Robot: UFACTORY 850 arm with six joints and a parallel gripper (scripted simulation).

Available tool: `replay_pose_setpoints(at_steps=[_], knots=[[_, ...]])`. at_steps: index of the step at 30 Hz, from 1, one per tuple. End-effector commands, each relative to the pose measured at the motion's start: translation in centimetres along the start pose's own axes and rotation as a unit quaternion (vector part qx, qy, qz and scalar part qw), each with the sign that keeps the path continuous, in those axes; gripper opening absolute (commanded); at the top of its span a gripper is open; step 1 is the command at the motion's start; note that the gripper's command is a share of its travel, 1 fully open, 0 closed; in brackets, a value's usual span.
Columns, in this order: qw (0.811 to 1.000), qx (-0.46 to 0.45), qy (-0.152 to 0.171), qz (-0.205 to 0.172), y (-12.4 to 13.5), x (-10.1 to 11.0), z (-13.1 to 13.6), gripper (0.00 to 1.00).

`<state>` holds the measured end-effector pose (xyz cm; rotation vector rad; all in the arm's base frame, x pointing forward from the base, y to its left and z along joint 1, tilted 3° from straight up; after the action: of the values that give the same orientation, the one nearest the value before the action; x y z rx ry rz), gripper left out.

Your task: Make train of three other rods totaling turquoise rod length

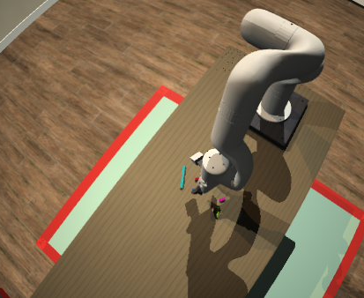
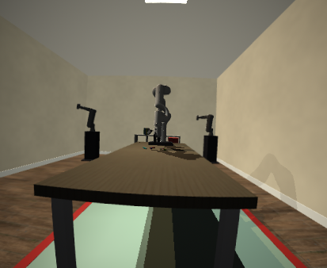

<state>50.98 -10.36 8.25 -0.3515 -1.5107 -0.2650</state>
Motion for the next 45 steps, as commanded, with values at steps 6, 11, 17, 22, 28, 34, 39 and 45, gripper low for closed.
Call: replay_pose_setpoints(at_steps=[6, 11, 17, 22, 28, 34, 39, 45], knots=[[0.988, 0.153, 0.005, -0.015, 0.6, 0.1, 0.1, 1.0], [0.976, 0.217, 0.004, -0.015, 0.9, 0.1, 0.2, 1.0], [0.954, 0.299, 0.002, -0.015, 1.3, 0.1, 0.3, 1.0], [0.93, 0.367, 0.001, -0.015, 1.7, 0.1, 0.4, 1.0], [0.899, 0.439, 0.0, -0.015, 2.1, 0.1, 0.5, 1.0], [0.86, 0.51, -0.001, -0.015, 2.5, 0.1, 0.7, 1.0], [0.842, 0.54, -0.002, -0.015, 2.6, 0.1, 0.7, 1.0], [0.838, 0.545, -0.002, -0.015, 2.7, 0.1, 0.7, 1.0]])
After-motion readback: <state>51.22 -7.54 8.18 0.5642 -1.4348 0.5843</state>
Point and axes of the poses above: the point where the finger pads meet when closed, its own x axis back along the fingers, its own z axis across the jaws, y = z × x, the point moved 6 cm from there along x, back along the fingers, and after that the axes turned 6 degrees about x, right-handed, at the moved point
